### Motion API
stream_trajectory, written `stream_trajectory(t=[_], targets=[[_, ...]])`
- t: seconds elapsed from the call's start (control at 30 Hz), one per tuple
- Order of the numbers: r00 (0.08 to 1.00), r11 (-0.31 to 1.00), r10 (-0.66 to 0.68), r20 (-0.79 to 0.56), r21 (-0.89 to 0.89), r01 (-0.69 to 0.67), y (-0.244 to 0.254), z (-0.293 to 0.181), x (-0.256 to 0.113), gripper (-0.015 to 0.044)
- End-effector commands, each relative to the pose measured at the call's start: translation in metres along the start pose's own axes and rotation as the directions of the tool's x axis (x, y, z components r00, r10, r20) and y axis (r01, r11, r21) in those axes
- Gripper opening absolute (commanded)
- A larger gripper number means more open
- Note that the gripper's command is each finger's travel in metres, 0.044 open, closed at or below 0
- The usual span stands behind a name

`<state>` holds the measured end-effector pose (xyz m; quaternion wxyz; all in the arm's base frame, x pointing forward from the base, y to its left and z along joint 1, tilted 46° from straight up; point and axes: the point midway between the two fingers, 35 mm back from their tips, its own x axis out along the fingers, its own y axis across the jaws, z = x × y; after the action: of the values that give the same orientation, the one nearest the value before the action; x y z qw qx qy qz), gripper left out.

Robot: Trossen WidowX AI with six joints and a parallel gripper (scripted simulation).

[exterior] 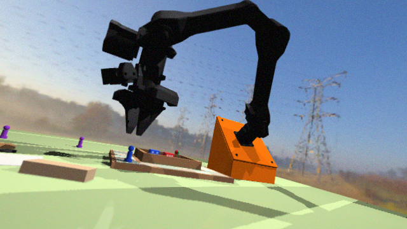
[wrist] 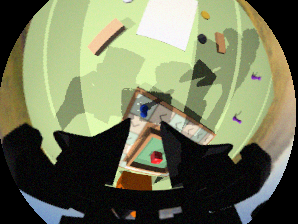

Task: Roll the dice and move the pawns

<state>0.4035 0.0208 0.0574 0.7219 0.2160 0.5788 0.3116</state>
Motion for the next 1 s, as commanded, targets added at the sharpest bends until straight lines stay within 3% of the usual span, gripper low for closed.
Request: stream_trajectory(t=[0.0,0.93,0.97], targets=[[1.000,1.000,0.009,-0.006,0.003,-0.009,0.003,-0.001,0.008,0.0200],[1.000,1.000,0.011,-0.005,0.003,-0.011,0.003,-0.002,0.049,0.0200],[1.000,1.000,0.011,-0.005,0.003,-0.011,0.003,-0.002,0.049,0.0174]])
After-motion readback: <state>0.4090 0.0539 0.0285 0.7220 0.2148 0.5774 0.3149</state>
